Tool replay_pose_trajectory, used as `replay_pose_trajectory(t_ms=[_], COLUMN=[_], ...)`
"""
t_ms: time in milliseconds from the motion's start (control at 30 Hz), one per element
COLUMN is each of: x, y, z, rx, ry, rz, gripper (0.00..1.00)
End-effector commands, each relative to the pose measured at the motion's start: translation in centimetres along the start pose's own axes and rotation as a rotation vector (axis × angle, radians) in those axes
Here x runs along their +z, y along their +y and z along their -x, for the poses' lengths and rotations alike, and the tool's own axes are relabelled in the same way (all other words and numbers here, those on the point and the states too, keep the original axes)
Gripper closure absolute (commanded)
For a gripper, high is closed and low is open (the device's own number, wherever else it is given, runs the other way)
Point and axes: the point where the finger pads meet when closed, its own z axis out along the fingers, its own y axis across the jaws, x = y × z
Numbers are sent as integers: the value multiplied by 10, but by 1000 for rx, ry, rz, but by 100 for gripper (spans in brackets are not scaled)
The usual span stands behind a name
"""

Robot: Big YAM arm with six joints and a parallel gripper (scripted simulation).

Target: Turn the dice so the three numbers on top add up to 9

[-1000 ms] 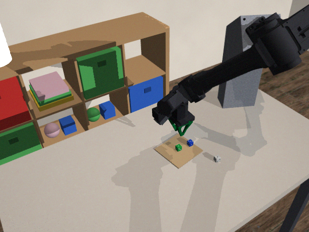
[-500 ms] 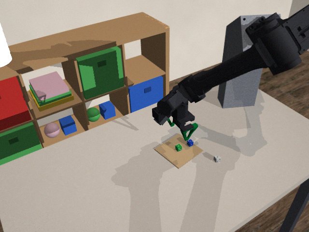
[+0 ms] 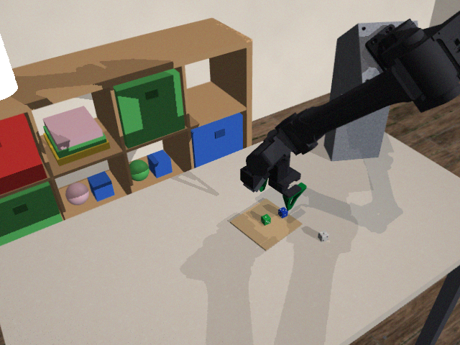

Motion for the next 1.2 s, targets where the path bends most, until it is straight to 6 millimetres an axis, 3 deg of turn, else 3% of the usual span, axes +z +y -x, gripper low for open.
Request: replay_pose_trajectory(t_ms=[0,533,600,1000,1167], x=[-1,6,6,5,4], y=[20,75,75,117,122], z=[1,-31,-31,-61,-65], rx=[-156,-713,-713,-1176,-1236], ry=[-9,-7,-7,-21,-24], rz=[13,10,10,14,15], gripper=[0,0,0,0,0])
